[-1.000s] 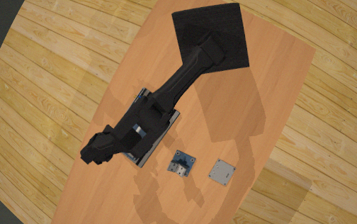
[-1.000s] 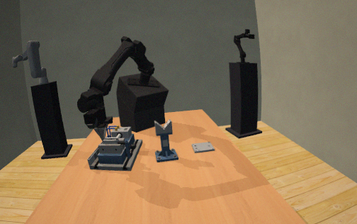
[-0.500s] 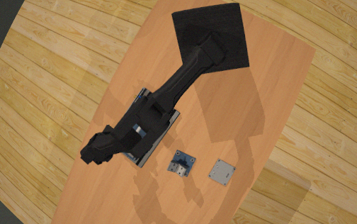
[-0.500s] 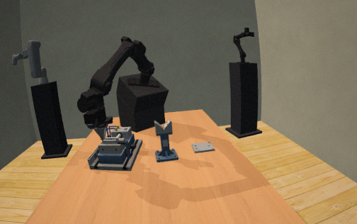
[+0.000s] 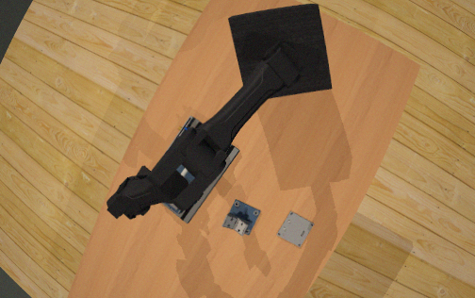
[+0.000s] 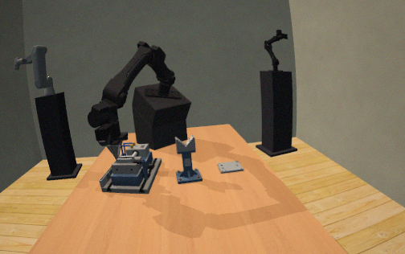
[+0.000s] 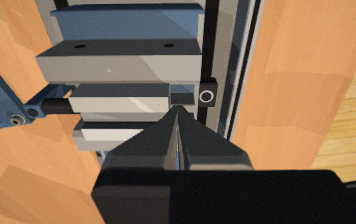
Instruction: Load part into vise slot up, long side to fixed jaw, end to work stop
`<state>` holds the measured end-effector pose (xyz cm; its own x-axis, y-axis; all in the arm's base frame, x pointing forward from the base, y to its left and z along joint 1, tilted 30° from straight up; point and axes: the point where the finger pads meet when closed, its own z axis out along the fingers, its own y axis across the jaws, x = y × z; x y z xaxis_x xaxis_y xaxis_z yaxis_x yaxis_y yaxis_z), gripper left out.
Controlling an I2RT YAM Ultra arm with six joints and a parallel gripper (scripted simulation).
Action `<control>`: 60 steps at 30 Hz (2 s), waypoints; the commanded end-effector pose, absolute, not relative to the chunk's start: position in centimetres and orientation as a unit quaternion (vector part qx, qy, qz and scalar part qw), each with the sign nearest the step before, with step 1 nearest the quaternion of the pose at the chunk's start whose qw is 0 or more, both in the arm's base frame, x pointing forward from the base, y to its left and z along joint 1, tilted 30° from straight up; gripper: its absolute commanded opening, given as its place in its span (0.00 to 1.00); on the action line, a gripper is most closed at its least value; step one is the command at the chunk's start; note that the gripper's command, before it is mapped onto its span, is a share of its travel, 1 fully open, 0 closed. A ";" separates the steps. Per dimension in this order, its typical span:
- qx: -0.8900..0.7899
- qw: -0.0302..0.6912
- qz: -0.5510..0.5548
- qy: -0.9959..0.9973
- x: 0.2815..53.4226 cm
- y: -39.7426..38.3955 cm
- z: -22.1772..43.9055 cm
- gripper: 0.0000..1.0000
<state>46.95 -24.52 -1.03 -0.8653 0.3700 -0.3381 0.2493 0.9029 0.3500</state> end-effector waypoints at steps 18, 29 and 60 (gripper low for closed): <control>0.163 0.219 0.146 0.951 46.5 -27.9 -0.4 0.00; 0.162 0.223 0.144 0.951 46.5 -28.2 0.0 0.00; 0.159 0.230 0.138 0.950 44.3 -29.3 5.2 0.00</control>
